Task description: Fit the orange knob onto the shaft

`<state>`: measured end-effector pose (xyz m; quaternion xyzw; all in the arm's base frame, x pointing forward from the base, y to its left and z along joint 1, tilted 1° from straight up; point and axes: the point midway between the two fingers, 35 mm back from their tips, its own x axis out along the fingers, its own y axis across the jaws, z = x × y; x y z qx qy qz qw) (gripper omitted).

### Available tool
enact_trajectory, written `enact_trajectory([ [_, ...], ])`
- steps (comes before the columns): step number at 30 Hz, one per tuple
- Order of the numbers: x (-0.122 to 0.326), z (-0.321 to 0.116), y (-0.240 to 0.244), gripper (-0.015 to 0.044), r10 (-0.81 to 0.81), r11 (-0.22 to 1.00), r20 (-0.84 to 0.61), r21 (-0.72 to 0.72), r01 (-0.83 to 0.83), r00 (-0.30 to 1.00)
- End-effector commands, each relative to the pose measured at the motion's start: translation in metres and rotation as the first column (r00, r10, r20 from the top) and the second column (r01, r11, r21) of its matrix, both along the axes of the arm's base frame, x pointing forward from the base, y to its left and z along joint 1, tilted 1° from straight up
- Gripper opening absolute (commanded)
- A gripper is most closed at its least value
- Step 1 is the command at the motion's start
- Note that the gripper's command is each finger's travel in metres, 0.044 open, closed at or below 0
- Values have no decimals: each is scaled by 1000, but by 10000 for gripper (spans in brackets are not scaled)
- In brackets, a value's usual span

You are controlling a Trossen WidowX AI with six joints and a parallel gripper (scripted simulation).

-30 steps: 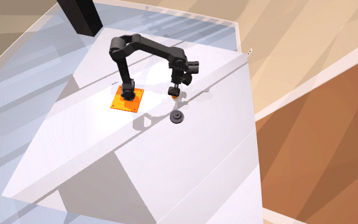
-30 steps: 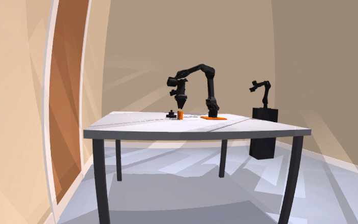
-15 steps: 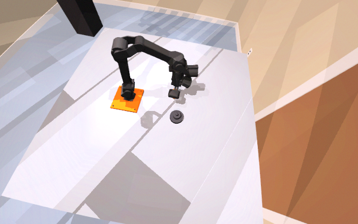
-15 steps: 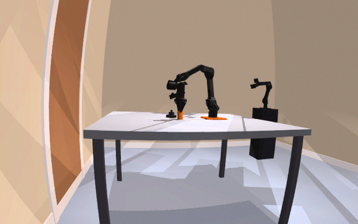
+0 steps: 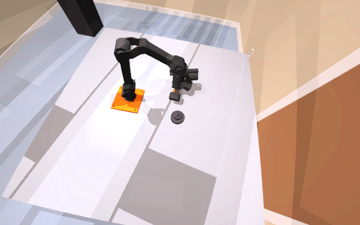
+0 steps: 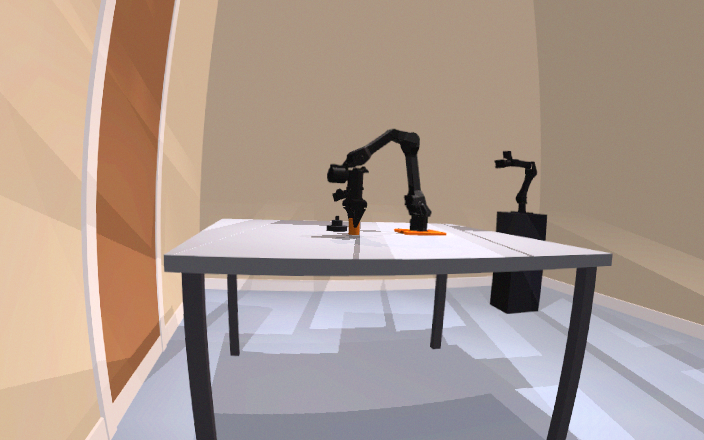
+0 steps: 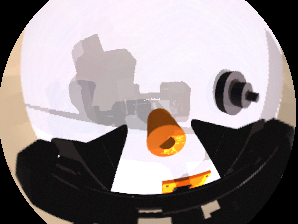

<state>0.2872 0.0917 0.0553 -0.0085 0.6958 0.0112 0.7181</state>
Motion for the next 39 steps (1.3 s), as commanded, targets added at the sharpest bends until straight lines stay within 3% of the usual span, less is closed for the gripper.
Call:
enact_trajectory([
  [1, -3, -12, -2, 440, -2, 1000, -16, -9, 2, 1000],
  [10, -4, -21, -2, 440, -2, 1000, -16, -9, 2, 1000],
  [20, -4, -21, -2, 177, -2, 1000, -16, -9, 2, 1000],
  [27, -4, -21, -2, 131, -2, 1000, -16, -9, 2, 1000],
  [32, -1, -8, -1, 0, -2, 1000, -16, -9, 2, 1000],
  [39, 3, 27, 2, 0, -2, 1000, -16, -8, 2, 1000],
])
